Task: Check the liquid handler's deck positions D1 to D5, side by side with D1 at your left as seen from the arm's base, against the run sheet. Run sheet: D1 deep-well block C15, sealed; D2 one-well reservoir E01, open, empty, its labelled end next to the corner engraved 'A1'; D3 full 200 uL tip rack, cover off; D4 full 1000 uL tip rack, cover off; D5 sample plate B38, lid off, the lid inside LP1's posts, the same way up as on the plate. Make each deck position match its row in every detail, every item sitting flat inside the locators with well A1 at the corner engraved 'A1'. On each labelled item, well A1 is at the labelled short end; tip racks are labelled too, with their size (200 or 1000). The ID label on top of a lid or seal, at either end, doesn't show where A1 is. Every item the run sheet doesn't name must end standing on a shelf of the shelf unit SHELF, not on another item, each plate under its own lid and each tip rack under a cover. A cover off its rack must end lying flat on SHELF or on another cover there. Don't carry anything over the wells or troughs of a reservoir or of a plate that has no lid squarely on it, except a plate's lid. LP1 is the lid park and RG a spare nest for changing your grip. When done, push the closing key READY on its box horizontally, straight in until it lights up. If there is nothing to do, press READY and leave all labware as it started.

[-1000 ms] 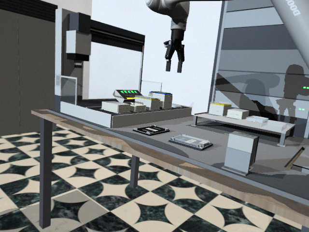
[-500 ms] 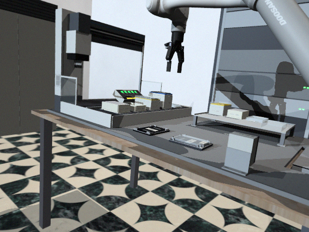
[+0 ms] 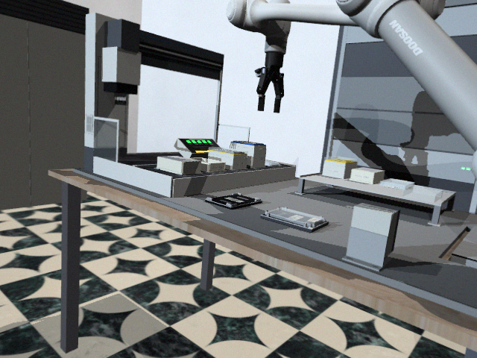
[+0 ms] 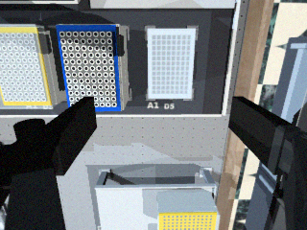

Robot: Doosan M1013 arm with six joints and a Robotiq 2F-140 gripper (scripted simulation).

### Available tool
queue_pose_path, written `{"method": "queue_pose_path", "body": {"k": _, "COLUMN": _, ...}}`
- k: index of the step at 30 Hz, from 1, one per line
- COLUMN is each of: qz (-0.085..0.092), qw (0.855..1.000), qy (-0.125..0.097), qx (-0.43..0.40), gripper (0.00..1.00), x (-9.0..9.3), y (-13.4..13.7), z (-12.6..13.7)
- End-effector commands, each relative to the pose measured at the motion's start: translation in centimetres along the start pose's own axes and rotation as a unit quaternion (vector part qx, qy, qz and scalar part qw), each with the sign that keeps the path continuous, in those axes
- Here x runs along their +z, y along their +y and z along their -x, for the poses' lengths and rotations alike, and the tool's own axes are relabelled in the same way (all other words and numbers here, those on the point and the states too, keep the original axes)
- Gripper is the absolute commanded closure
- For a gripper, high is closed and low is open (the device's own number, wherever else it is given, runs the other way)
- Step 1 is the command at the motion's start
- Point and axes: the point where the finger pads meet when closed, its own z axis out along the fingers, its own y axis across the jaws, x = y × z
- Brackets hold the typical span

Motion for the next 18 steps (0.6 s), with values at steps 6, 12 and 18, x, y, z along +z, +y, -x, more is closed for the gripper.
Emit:
{"method": "queue_pose_path", "body": {"k": 6, "qz": 0.0, "qw": 1.0, "qy": -0.001, "qx": 0.0, "gripper": 0.21, "x": -0.2, "y": 2.5, "z": -1.8}}
{"method": "queue_pose_path", "body": {"k": 12, "qz": 0.0, "qw": 1.0, "qy": -0.001, "qx": 0.0, "gripper": 0.21, "x": 0.5, "y": 2.5, "z": -1.8}}
{"method": "queue_pose_path", "body": {"k": 18, "qz": 0.0, "qw": 1.0, "qy": -0.001, "qx": 0.0, "gripper": 0.21, "x": 2.5, "y": 2.5, "z": -1.8}}
